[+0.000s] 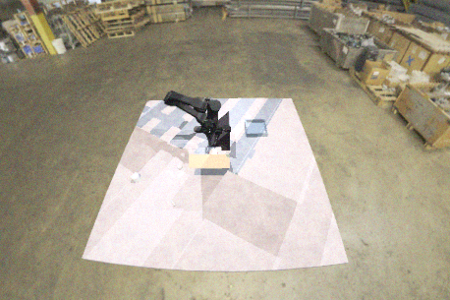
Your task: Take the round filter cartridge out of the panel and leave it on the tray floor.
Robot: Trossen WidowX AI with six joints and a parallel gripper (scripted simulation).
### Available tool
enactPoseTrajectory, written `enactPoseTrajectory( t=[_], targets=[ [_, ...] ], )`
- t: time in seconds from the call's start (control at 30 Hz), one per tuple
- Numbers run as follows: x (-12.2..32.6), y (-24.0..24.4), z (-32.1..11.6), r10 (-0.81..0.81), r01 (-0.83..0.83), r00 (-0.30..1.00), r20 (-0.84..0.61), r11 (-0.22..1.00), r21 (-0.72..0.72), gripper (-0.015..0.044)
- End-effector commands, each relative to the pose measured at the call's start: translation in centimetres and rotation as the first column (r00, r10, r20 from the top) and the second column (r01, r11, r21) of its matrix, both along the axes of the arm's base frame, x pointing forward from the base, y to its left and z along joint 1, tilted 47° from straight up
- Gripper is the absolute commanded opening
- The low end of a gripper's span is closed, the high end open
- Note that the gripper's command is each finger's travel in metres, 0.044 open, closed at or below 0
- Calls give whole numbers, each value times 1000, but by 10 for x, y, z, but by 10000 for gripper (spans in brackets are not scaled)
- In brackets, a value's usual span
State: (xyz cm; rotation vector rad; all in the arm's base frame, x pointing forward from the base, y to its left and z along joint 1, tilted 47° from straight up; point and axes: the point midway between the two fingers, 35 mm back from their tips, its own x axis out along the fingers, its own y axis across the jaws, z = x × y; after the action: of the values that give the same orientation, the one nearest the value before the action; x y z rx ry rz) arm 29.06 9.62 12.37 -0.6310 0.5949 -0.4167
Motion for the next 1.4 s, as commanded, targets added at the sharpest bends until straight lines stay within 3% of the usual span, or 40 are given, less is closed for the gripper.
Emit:
enactPoseTrajectory(
  t=[0.0, 0.1, 0.5, 0.67, 0.83, 1.37],
  targets=[
    [19, 21, 24, -1, 1, 1000, 16, 1000, 9, 111],
    [20, 22, 25, -1, 1, 1000, 16, 1000, 9, 111],
    [23, 75, 75, 1, -1, 1000, 19, 1000, 19, 426],
    [9, 40, 33, -89, 88, 985, -149, 996, -11, 305],
    [-23, -6, -9, -242, 231, 908, -342, 970, -73, 305],
    [-16, -19, -21, -247, 236, 904, -350, 969, -74, 305]
  ],
)
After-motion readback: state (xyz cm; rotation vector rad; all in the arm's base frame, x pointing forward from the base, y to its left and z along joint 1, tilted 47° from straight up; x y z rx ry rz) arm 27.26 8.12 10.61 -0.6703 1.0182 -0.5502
